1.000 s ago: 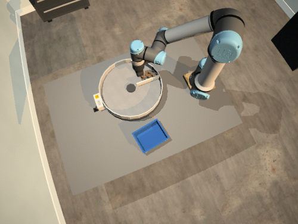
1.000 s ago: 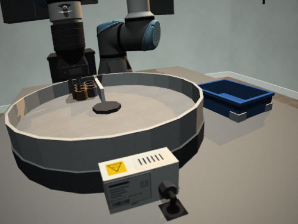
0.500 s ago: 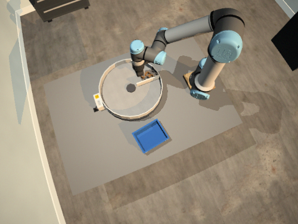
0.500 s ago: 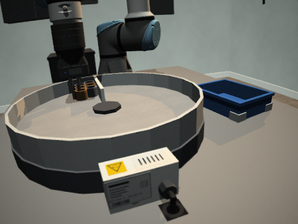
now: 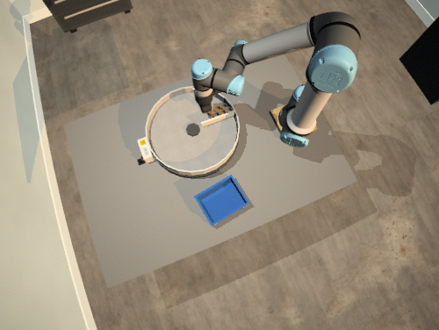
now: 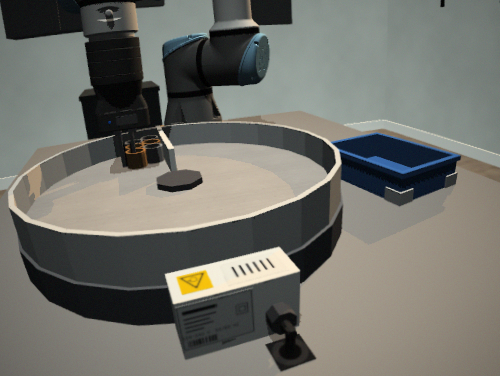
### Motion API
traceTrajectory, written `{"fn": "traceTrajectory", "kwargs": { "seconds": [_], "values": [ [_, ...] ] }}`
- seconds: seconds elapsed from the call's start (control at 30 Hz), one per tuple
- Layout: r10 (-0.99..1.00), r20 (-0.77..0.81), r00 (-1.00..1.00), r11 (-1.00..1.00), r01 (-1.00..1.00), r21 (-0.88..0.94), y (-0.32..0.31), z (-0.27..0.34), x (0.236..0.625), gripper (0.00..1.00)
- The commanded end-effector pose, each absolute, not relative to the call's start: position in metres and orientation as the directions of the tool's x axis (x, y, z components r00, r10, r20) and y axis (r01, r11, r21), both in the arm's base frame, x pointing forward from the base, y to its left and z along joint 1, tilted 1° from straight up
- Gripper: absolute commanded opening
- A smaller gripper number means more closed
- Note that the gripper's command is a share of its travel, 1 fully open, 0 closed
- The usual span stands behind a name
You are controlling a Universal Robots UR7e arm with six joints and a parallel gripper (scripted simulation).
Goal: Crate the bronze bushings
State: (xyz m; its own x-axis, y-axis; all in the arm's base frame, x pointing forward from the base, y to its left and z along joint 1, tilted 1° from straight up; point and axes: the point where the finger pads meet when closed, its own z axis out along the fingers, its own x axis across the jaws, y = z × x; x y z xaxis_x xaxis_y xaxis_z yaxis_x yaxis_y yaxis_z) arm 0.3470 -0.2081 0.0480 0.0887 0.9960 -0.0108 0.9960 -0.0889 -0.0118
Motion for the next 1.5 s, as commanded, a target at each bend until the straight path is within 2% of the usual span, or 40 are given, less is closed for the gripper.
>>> {"fn": "traceTrajectory", "kwargs": {
  "seconds": [0.0,1.47],
  "values": [
    [0.996,-0.012,0.089,-0.089,0.996,-0.011,-0.2084,0.0484,0.3473,0.00],
    [0.996,-0.010,0.089,-0.089,0.996,-0.011,-0.2114,0.0559,0.3471,0.00]
  ]
}}
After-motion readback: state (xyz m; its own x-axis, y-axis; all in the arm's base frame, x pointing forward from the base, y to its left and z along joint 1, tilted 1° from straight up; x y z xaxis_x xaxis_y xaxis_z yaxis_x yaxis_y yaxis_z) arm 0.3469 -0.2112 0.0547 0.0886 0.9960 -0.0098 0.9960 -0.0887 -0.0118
